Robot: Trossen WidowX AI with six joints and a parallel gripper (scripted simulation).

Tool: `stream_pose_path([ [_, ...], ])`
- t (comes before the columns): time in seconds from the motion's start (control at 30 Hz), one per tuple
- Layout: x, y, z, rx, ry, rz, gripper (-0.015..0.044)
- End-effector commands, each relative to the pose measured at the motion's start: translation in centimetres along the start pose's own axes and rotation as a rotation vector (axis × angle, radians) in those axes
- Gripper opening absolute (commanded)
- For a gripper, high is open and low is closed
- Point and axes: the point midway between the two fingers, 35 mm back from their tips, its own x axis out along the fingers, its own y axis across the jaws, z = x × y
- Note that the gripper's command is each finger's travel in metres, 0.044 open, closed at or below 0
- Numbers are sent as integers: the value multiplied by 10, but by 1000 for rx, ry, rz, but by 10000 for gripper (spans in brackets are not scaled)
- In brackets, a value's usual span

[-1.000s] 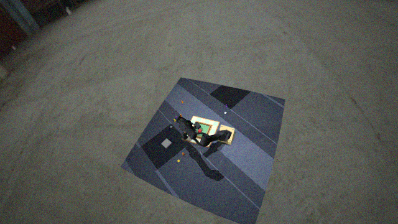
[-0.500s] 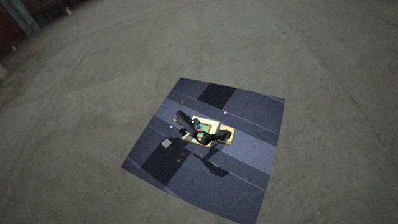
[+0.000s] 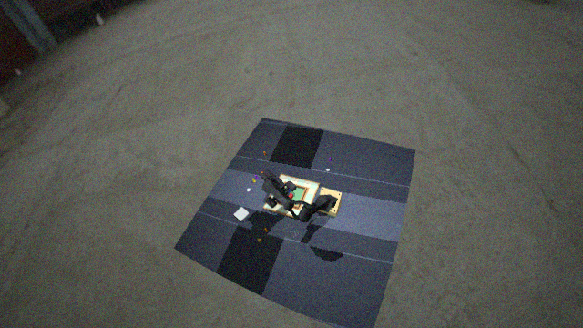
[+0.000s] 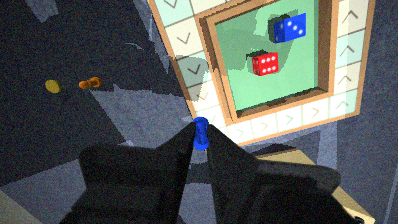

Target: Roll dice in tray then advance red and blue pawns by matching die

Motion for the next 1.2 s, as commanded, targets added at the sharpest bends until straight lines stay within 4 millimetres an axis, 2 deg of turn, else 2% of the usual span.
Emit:
stream_pose_path([
  [0.0, 10, -7, -15, 10, 8, -3, 0],
  [0.8, 58, -45, -86, 11, 12, -1, 0],
  [1.0, 61, -47, -87, 11, 12, -1, 0],
  [1.17, 73, -47, -87, 11, 11, -3, 0],
])
